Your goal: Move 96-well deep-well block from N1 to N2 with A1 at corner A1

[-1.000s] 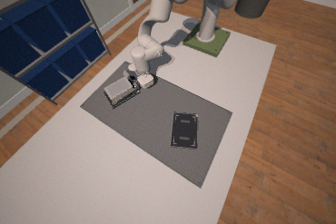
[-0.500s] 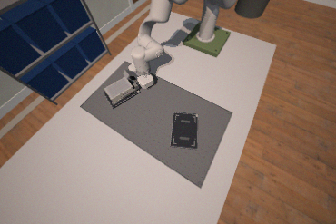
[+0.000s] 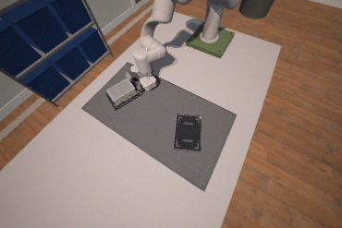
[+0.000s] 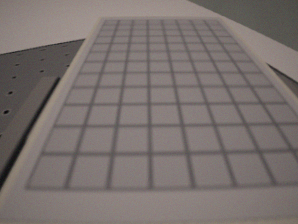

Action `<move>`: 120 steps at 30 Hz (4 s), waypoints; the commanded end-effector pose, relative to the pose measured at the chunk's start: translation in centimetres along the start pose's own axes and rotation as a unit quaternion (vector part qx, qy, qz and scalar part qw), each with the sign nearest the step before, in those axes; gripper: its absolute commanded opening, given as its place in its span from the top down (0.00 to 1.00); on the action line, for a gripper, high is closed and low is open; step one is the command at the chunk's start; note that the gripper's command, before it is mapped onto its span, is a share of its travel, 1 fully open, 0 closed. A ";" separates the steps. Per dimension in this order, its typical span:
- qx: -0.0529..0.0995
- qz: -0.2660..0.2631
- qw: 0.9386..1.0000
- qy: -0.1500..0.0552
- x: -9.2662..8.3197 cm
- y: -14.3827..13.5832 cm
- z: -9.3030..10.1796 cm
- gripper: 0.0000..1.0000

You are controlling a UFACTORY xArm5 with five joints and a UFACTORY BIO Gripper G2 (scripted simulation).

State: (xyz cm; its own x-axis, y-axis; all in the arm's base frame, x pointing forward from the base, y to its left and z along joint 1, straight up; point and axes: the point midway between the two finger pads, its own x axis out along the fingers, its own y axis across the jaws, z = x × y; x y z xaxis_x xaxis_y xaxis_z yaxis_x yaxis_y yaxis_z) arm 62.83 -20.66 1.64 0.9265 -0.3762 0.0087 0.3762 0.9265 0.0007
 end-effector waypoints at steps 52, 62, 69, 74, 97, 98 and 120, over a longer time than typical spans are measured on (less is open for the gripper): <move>0.000 0.000 1.000 -0.002 0.1 0.0 6.9 0.63; 0.000 0.000 1.000 -0.002 0.1 0.0 8.1 0.63; 0.000 0.000 1.000 -0.002 0.1 0.0 8.1 0.63; 0.000 0.000 1.000 -0.002 0.1 0.0 8.1 0.63; 0.000 0.190 0.982 -0.002 -4.3 4.0 12.7 0.63; 0.000 0.190 0.982 -0.002 -4.6 4.3 13.0 0.63; 0.000 0.190 0.982 -0.002 -10.4 9.6 19.1 0.63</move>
State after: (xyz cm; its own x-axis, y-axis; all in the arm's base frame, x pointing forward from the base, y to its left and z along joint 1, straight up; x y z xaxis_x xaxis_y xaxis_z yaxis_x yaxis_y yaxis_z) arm 57.33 -9.23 19.21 1.0000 -0.0014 0.0088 0.0014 1.0000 -0.0019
